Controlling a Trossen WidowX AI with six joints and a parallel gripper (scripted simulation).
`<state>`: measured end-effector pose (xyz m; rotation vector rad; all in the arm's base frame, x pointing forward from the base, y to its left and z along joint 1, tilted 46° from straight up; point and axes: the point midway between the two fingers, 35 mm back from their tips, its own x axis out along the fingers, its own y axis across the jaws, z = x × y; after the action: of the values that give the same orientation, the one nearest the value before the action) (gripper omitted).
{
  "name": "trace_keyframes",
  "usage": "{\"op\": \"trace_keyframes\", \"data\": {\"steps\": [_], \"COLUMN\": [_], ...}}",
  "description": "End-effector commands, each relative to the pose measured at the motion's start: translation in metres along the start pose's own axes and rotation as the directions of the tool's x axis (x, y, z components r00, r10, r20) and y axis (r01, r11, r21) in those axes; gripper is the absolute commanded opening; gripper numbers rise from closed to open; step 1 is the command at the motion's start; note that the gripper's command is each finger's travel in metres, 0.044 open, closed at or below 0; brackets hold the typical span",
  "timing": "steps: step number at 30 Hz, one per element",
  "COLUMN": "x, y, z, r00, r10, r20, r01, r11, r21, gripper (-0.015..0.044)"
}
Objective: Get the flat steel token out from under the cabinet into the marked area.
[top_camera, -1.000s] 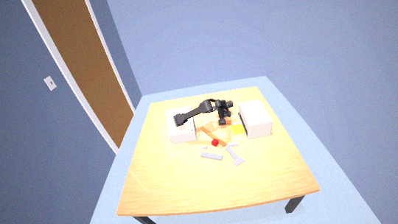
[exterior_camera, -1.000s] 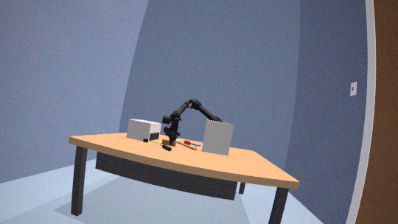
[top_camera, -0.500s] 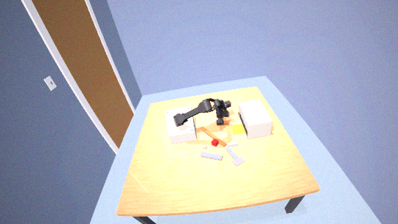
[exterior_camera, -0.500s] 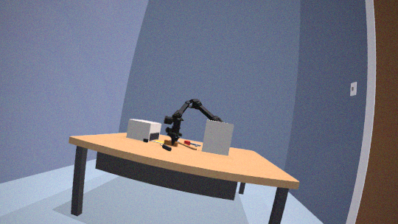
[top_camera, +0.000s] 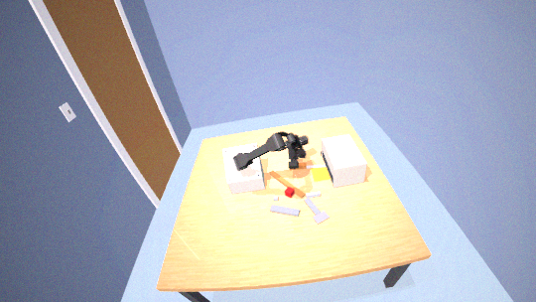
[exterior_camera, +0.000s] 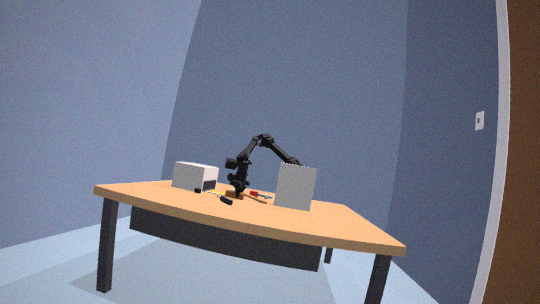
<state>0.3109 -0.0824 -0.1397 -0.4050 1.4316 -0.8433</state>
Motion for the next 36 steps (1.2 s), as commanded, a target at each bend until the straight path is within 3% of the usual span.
{"op": "trace_keyframes", "data": {"steps": [1, 36], "x": [0.001, 0.001], "y": [0.0, 0.002], "z": [-0.009, -0.056], "r00": [1.0, 1.0], "r10": [0.0, 0.0], "r20": [-0.006, -0.007], "r01": [0.0, 0.0], "r11": [1.0, 1.0], "r21": [-0.002, -0.003], "gripper": [0.0, 0.0]}}
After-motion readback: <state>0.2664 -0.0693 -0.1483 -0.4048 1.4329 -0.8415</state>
